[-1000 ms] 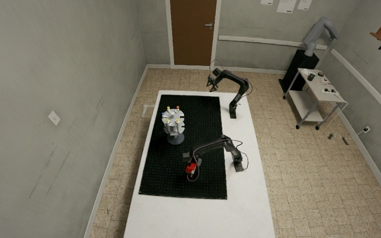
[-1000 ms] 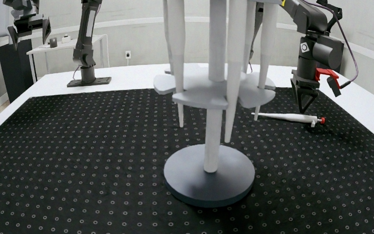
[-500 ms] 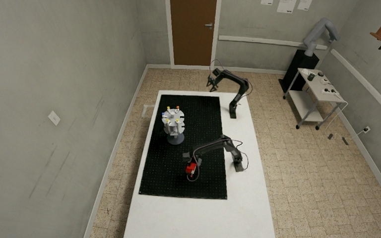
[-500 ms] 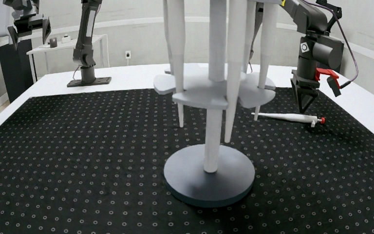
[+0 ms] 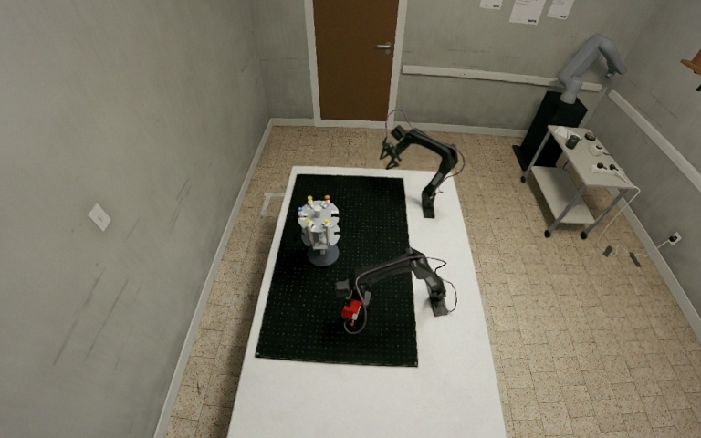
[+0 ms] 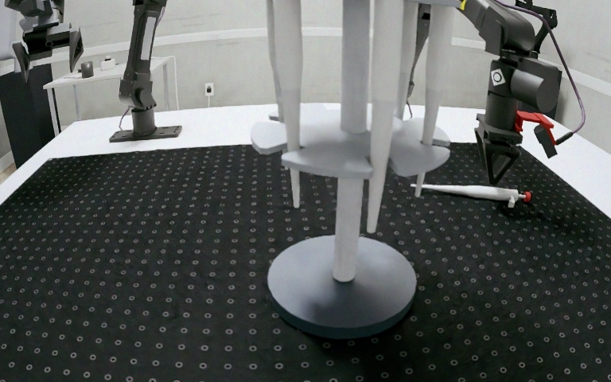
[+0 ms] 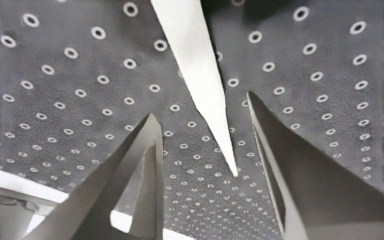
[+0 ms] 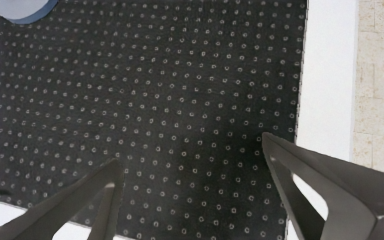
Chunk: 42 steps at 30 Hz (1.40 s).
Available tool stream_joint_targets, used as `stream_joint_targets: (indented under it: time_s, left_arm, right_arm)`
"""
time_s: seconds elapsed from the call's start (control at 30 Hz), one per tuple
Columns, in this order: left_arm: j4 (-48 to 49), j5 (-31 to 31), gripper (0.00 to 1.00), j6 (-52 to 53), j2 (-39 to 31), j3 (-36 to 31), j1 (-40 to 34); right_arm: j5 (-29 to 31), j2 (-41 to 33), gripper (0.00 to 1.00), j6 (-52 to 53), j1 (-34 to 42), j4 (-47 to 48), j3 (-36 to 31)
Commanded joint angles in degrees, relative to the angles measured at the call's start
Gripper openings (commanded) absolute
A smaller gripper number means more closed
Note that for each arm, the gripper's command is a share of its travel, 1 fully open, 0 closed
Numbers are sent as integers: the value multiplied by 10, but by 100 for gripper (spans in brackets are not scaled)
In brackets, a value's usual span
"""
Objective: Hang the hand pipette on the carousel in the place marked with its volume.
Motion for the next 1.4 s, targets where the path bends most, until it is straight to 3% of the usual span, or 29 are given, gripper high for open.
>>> stream_joint_targets:
  time_s: [0.0,1.37]
  left_arm:
    - [2,-8,54,-5,-7,21,1]
    - [-8,-8,54,-2,-4,32,4]
  right_arm:
    - [-9,4,100,-3,-5,5,11]
    - [-9,4,100,-3,-5,5,11]
